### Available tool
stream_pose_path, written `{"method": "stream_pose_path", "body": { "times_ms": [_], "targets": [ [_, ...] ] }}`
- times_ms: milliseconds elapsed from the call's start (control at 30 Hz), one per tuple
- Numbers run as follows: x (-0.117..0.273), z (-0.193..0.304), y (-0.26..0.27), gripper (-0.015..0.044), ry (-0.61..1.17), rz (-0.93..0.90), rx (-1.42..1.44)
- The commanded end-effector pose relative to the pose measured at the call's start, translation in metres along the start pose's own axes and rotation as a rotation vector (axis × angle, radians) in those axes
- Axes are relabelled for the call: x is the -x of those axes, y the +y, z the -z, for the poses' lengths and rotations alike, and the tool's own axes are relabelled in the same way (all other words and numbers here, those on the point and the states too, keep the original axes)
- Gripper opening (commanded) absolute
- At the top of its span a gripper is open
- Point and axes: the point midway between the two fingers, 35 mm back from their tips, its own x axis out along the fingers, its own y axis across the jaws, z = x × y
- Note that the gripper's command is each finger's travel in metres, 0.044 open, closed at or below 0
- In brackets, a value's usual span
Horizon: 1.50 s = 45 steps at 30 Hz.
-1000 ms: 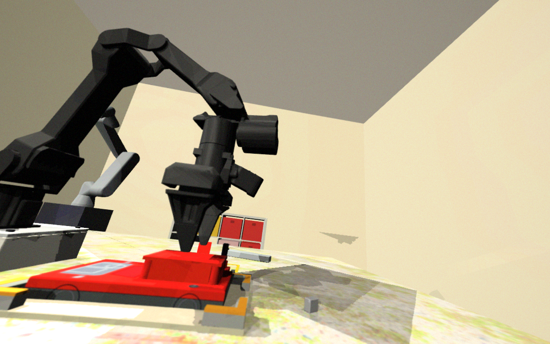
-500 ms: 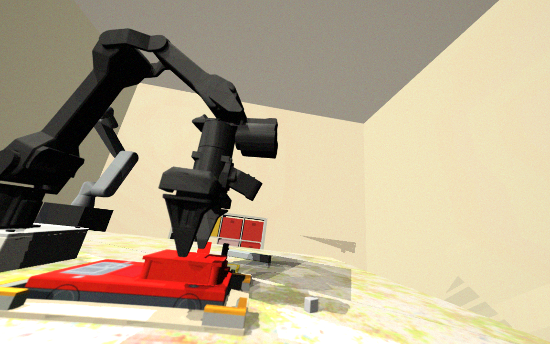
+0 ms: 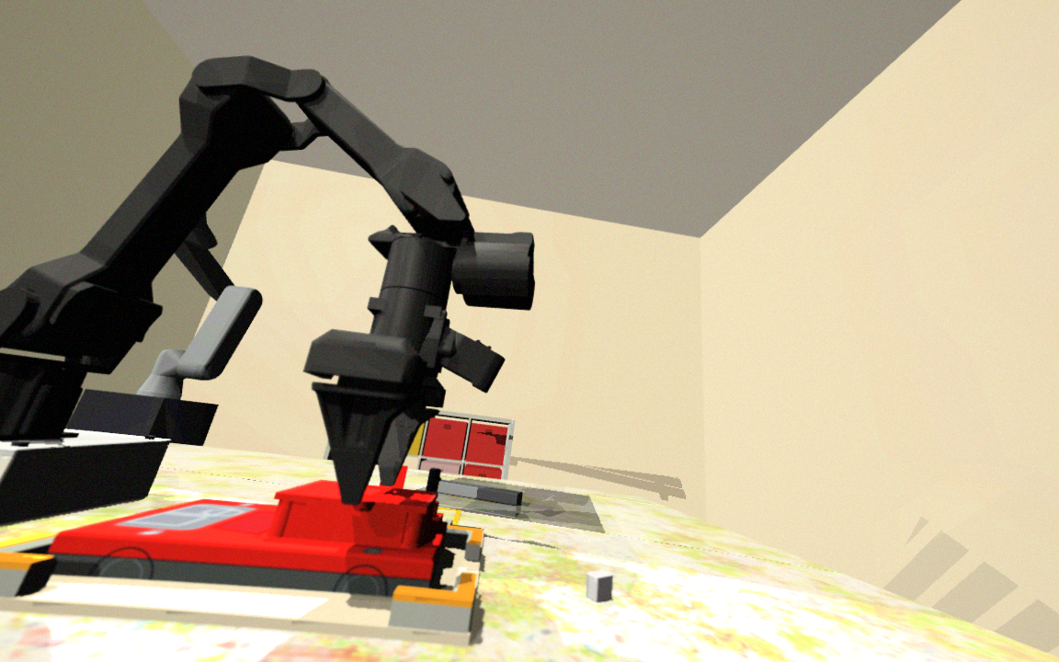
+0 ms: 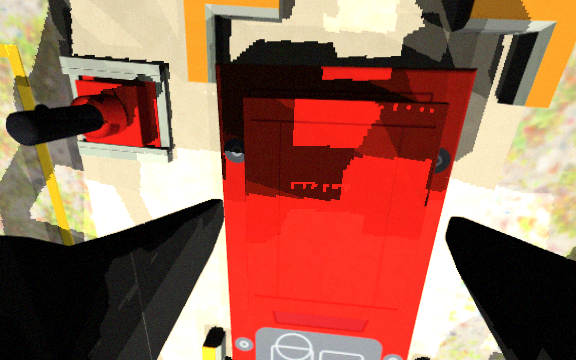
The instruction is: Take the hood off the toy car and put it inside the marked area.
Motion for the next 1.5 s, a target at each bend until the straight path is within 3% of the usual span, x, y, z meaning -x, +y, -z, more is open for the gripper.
{"method": "stream_pose_path", "body": {
  "times_ms": [0,1000,1133,1467],
  "targets": [
    [-0.006,0.002,0.0,0.044,0.013,0.0,0.006],
    [-0.018,0.002,0.0,0.044,0.013,0.0,0.006],
    [-0.014,0.001,0.0,0.0335,0.004,-0.001,0.0],
    [-0.014,0.001,0.0,0.0249,0.004,-0.001,0.0]
  ]
}}
